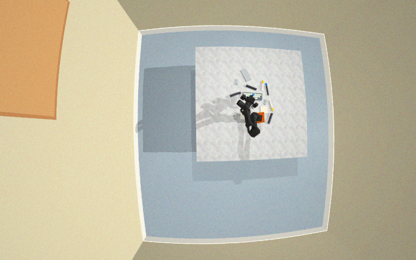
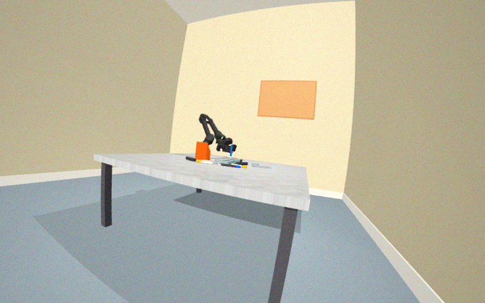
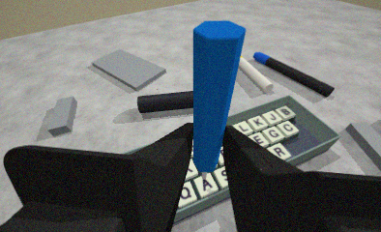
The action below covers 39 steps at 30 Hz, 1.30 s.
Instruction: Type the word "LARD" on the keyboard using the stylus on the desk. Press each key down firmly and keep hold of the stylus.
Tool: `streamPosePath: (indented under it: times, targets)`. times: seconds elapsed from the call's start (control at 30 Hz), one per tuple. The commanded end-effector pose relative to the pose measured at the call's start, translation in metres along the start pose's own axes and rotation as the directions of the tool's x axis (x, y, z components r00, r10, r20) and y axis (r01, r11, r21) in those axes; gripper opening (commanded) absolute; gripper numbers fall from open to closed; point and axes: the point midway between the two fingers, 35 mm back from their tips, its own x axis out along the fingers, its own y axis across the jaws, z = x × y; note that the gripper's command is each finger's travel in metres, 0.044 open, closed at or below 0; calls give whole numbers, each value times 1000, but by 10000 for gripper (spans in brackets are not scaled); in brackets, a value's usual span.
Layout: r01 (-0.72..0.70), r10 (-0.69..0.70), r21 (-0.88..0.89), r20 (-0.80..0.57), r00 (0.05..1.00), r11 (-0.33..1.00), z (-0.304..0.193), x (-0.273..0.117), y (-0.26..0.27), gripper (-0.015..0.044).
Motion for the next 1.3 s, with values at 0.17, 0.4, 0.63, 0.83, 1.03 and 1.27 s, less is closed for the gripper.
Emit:
streamPosePath:
  times: [0.17,0.4,0.63,0.83,1.03,1.27]
  targets:
    - [4,-4,3,5,1000,1000,-3,1,-1,81]
    - [5,-5,3,5,1000,1000,-8,4,-2,81]
    - [5,-5,3,5,1000,1000,-12,6,-2,81]
    - [5,-5,3,5,1000,1000,-14,7,-2,81]
    - [5,-5,3,5,1000,1000,-16,7,-2,81]
    - [5,-5,3,5,1000,1000,-15,7,-2,81]
